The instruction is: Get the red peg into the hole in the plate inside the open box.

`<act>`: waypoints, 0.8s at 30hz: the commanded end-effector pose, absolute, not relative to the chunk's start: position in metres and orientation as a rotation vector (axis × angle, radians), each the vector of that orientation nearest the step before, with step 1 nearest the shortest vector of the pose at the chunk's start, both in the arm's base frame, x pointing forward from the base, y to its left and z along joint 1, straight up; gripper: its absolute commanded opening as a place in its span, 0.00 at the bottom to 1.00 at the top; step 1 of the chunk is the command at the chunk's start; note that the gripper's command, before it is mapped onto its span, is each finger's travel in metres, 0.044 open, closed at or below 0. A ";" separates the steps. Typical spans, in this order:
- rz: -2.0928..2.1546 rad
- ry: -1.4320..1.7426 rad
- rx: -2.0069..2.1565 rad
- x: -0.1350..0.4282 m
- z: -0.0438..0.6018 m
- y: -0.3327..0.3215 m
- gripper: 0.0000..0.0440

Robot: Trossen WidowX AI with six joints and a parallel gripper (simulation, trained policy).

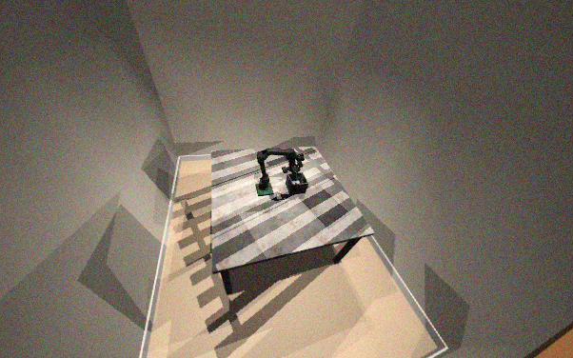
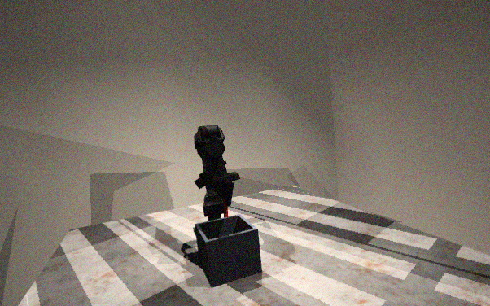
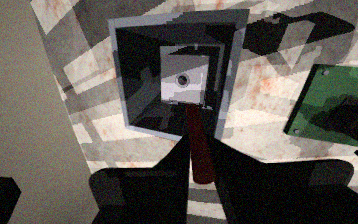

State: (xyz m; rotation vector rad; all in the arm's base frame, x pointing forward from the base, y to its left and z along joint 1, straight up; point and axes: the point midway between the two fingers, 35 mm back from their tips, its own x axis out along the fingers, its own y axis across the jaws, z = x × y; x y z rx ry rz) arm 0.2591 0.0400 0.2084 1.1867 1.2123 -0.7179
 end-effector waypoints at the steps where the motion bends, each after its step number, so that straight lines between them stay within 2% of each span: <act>1: -0.731 1.222 1.185 0.265 0.206 0.033 0.00; 24: -0.757 1.350 1.183 0.295 0.149 0.018 0.01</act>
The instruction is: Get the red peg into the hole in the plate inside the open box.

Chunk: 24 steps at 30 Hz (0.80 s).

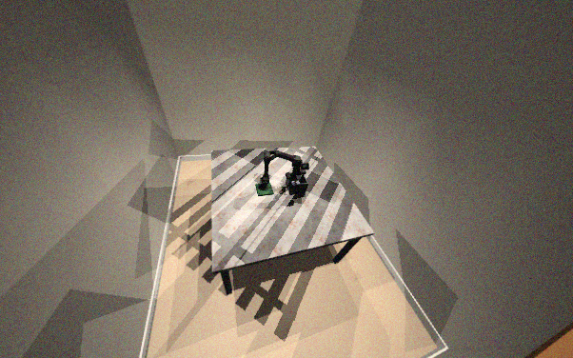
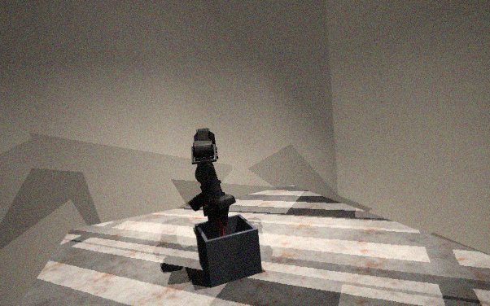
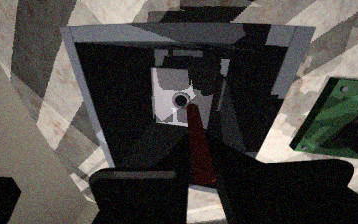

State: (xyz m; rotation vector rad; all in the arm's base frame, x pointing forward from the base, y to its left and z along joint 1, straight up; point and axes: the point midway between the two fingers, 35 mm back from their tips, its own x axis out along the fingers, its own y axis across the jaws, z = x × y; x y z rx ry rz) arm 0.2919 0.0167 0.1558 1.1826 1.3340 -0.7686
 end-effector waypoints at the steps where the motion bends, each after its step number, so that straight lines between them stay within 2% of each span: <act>1: -0.753 1.355 1.184 0.296 0.147 0.018 0.01; 20: -0.683 1.413 1.143 0.315 0.104 0.025 0.00; 21: -0.681 1.413 1.138 0.315 0.102 0.025 0.02; 24: -0.683 1.421 1.123 0.315 0.096 0.024 0.19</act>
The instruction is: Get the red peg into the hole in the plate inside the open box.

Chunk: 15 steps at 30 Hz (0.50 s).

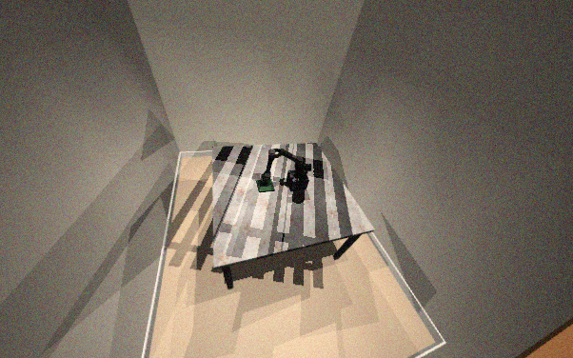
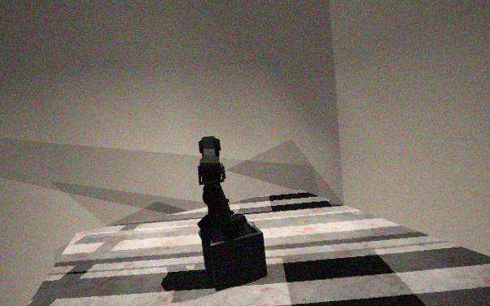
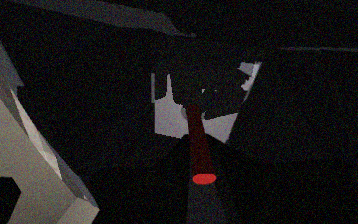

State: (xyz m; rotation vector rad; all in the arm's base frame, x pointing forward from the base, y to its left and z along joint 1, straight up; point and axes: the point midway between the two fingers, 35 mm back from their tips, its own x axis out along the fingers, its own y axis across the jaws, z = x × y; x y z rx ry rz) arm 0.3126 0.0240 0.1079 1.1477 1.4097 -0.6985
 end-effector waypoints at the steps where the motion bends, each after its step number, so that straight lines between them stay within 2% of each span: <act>1: -0.684 1.425 1.118 0.314 0.094 0.023 0.25; 3: -0.684 1.431 1.112 0.314 0.091 0.024 0.35; 15: -0.647 1.490 1.178 0.327 0.110 0.024 0.33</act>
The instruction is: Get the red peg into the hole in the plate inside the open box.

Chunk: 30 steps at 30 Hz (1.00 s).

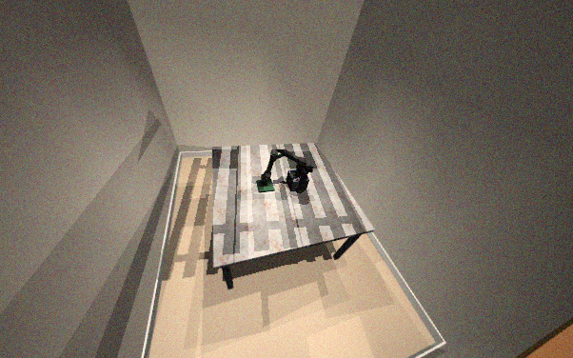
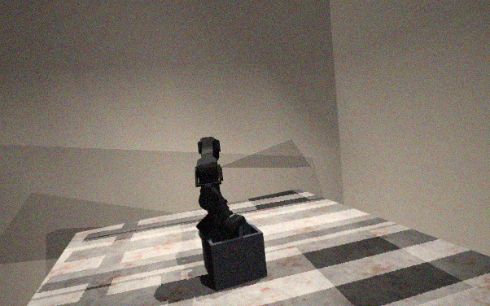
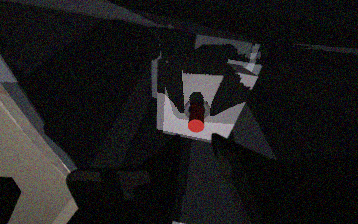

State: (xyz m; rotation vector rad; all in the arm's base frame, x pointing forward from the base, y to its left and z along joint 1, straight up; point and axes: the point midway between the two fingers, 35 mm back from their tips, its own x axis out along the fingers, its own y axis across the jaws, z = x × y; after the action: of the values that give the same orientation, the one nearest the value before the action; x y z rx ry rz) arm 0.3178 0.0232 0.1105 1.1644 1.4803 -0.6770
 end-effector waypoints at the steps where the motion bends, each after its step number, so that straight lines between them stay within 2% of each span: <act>1: -0.642 1.492 1.185 0.329 0.112 0.024 0.32; 30: -0.365 1.501 1.359 0.364 0.167 0.025 0.31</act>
State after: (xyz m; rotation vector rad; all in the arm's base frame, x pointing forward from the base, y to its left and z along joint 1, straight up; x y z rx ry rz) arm 0.3601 0.0264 0.1619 1.3528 1.5075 -0.3963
